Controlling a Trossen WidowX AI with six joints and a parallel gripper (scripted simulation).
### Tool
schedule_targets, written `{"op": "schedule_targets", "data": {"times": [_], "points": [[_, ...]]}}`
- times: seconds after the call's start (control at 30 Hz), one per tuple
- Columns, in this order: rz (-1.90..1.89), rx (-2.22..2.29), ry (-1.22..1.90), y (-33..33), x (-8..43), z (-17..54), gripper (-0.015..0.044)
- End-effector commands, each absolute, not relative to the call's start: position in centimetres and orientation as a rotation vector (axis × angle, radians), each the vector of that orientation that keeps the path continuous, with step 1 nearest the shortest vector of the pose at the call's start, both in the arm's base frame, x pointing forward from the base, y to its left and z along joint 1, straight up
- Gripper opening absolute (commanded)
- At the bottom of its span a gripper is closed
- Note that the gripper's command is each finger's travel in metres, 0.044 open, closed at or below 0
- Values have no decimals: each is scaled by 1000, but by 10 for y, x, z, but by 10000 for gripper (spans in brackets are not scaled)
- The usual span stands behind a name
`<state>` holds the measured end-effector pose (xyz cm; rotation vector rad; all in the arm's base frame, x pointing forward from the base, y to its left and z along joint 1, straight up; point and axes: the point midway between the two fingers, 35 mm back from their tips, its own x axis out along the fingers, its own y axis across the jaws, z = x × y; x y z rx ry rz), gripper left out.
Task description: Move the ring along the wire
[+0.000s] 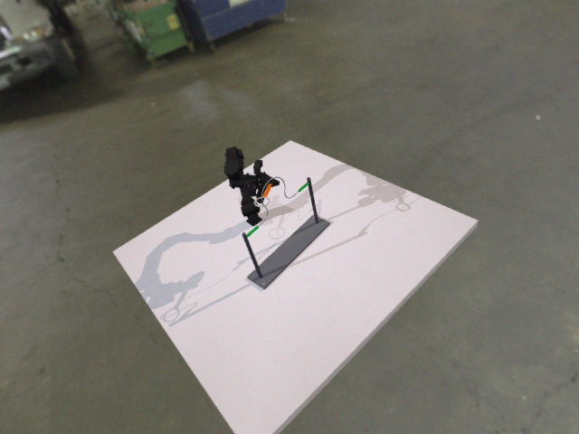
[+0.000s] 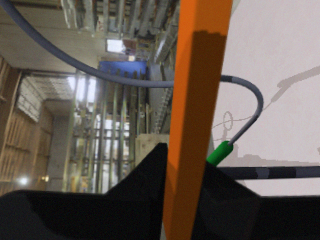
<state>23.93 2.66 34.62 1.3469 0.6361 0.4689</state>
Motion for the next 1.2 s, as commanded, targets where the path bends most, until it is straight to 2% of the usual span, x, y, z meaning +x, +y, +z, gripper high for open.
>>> {"op": "schedule_targets", "data": {"times": [0.0,1.17], "points": [[455,1293,636,26,239,346,-150],[271,779,655,15,241,321,-150]]}}
